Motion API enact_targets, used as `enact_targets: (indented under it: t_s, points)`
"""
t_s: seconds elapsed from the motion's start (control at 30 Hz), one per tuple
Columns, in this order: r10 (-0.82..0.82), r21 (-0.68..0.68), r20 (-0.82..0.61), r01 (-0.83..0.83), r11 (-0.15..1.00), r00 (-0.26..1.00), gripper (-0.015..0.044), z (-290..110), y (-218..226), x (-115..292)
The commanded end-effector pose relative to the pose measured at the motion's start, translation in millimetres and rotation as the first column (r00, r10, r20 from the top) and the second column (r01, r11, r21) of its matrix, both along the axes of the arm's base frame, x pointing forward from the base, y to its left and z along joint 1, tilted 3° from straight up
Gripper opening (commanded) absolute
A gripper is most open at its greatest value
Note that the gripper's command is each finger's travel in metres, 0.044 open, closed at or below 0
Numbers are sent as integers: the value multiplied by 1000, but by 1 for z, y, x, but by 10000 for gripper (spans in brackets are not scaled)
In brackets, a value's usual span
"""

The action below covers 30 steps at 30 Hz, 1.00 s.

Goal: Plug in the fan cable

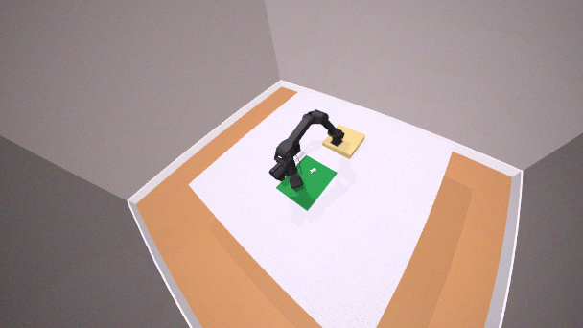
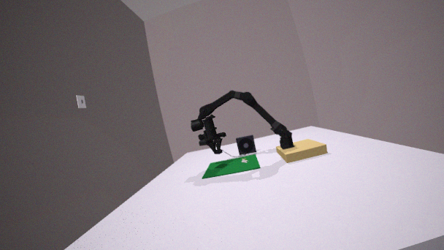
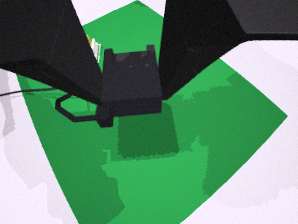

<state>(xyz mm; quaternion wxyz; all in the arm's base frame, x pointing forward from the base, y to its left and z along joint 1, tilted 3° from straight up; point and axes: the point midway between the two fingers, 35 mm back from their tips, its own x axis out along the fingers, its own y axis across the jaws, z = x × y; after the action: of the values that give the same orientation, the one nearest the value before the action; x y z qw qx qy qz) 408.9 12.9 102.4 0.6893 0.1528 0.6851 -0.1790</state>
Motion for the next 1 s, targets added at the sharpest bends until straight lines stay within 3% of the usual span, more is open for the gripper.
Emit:
enact_targets:
  t_s: [0.0, 0.73, 0.97]
  points:
    - [-53, -2, 8, 54, 999, 999, 0, -1, 2, -9]
    - [-377, 17, 56, 377, 926, 925, 0, -15, 16, -73]
    - [-381, -6, 77, 383, 924, 921, 0, -20, 16, -74]
